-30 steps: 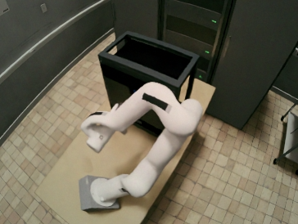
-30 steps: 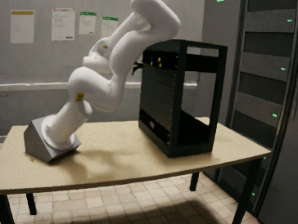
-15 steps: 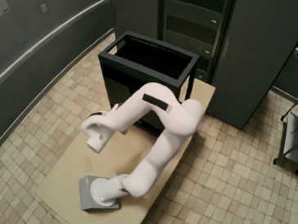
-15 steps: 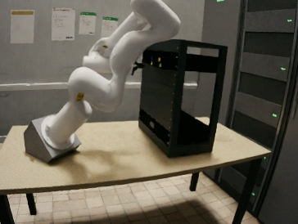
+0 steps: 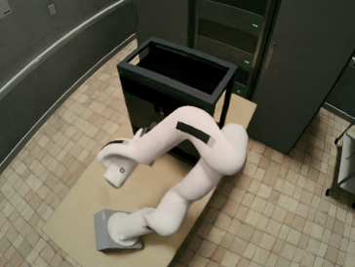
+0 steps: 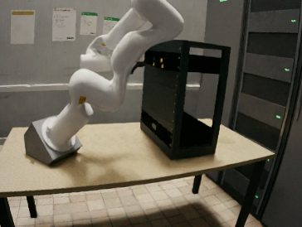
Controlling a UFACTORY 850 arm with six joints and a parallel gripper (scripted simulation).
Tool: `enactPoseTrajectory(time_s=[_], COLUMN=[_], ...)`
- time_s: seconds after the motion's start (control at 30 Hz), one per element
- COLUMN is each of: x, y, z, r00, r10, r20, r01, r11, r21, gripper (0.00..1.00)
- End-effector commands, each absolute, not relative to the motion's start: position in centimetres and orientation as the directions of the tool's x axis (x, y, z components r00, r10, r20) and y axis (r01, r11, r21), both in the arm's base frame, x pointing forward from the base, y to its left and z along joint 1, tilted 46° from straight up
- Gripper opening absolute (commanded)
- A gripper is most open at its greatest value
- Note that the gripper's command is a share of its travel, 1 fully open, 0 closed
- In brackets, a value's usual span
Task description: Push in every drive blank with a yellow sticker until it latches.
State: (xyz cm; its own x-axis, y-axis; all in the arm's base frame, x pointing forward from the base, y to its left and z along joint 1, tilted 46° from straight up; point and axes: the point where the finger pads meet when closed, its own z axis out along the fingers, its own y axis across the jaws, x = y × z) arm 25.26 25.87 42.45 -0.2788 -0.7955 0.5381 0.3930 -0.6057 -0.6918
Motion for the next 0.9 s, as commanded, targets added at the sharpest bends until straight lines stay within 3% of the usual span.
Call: enactPoseTrajectory(time_s=[0.0,0.27,0.87], x=[26.1,29.5,29.8], y=[25.9,26.0,26.0], z=[43.1,44.9,45.1], r00=[-0.279,-0.279,-0.279], r10=[-0.796,-0.796,-0.796], r20=[0.537,0.537,0.537], r01=[0.393,0.393,0.393], r11=[-0.605,-0.605,-0.605], r21=[-0.693,-0.693,-0.693], gripper=[0.0,0.0,0.0])
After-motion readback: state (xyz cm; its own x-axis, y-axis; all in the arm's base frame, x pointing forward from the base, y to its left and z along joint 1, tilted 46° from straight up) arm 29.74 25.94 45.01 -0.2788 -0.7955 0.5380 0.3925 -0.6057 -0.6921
